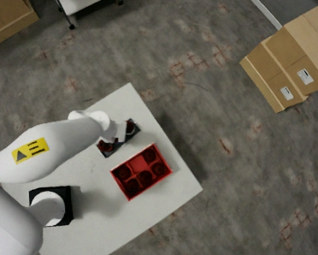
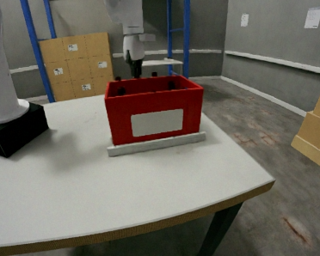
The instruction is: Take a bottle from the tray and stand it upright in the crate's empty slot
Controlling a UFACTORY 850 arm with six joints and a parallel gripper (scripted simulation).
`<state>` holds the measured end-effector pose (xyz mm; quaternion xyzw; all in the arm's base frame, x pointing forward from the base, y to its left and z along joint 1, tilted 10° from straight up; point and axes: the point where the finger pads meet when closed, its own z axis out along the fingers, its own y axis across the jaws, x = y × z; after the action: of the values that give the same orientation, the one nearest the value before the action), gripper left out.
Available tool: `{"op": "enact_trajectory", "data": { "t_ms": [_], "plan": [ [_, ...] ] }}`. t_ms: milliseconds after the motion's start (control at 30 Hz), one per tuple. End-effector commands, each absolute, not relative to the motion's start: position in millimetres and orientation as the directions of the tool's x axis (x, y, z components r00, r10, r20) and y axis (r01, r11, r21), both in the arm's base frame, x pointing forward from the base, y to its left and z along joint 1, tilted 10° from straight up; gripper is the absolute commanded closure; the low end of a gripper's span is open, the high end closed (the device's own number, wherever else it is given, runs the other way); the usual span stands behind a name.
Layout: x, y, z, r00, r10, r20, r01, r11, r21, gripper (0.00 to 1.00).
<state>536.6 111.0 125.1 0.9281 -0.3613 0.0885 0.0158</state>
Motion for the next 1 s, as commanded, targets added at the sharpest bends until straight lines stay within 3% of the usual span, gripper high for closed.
{"op": "enact_trajectory", "data": {
  "t_ms": [0, 967],
  "plan": [
    [536, 113, 132, 0.723, -0.668, 0.177, -0.673, -0.738, -0.036, 1.0],
    [535, 115, 144, 0.723, -0.668, 0.177, -0.673, -0.738, -0.036, 1.0]
  ]
}}
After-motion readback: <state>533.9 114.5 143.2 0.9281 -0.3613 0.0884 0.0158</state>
